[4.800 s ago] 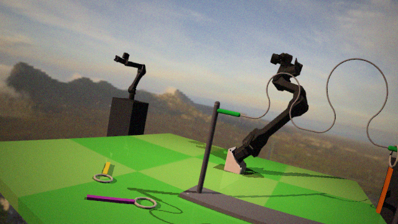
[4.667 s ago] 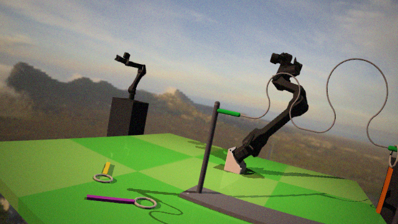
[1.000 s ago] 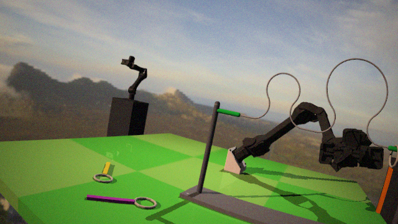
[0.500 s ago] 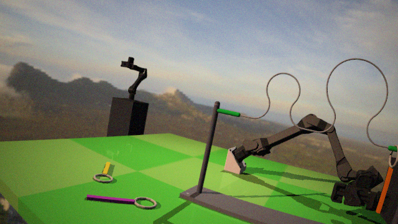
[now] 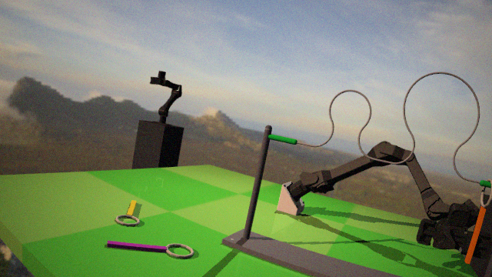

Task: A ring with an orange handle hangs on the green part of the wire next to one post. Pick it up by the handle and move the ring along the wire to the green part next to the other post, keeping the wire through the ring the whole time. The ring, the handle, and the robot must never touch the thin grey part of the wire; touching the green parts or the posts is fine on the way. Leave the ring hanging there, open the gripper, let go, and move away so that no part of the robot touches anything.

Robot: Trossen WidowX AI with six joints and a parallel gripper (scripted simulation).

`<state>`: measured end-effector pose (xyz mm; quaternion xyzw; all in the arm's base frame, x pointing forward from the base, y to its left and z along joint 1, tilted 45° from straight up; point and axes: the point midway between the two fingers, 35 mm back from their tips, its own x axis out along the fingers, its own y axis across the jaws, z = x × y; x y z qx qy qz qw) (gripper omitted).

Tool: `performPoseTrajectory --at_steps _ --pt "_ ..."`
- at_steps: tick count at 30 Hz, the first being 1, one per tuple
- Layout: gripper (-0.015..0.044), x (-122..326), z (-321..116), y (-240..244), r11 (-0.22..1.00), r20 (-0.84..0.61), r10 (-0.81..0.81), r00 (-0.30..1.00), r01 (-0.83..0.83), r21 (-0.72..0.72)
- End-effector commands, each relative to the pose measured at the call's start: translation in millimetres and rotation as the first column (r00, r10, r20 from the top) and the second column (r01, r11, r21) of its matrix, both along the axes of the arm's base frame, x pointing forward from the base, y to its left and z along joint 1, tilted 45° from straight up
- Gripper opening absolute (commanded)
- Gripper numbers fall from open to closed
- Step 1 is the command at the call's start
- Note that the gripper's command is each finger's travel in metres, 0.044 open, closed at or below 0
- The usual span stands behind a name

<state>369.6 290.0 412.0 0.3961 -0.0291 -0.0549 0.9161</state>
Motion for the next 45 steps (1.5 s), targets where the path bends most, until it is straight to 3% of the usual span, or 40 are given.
performPoseTrajectory --at_steps 1,45 --pt "0.016 4 7 -3 1.0 0.001 0.016 1.0 -0.016 0.0" --pt "0.016 69 10 -8 1.0 0.006 0.016 1.0 -0.016 -0.003"
